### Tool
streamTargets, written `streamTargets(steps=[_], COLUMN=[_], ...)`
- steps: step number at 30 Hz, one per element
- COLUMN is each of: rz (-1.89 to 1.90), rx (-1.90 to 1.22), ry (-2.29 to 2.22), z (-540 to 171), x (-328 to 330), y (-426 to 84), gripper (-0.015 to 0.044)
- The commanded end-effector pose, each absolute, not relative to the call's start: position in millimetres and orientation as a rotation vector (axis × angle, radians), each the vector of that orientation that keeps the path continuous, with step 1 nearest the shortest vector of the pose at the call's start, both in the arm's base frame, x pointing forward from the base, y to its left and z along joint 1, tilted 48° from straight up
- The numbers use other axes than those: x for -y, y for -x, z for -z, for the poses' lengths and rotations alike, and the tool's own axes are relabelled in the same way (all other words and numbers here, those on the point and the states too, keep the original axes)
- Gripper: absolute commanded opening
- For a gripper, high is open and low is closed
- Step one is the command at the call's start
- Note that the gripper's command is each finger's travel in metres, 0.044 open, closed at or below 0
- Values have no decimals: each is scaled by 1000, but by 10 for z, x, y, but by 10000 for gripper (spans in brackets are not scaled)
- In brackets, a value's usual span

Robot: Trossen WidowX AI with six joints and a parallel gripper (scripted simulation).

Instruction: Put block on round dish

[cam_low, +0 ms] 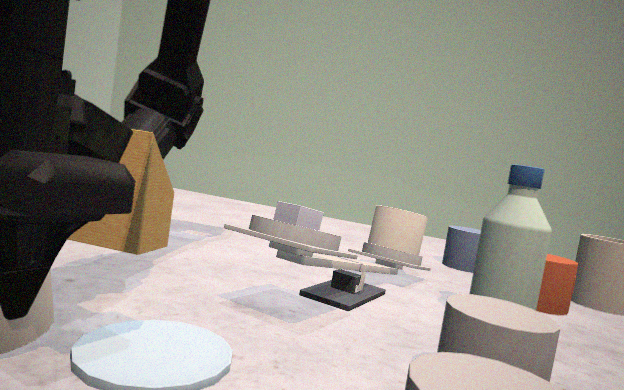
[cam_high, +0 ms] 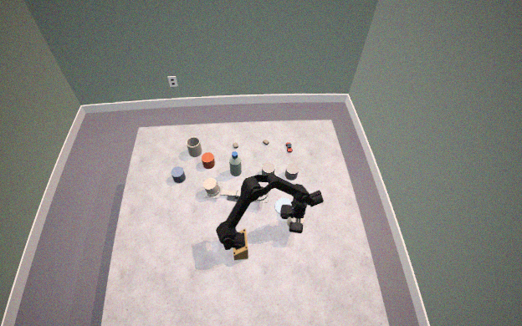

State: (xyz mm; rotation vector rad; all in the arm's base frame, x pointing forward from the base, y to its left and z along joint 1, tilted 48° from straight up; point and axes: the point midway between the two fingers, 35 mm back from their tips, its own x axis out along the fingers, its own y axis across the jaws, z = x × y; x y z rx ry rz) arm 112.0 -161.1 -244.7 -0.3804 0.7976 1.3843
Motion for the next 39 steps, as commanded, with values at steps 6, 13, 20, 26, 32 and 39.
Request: streamTargets(steps=[6,13,20,26,32,39], rz=[-1382,-1381,-1377,-1342,-1291,-1267], rx=[-801,-797,-834,-883,-925,-945], ry=[380,378,364,325,248,175], z=[2365,2074,2002,1661,1025,532], x=[1706,1990,1991,1932,1610,1213], y=[-1124,-1129,-1213,-1615,-2262,-2643], gripper=[440,440,335,260,260,260])
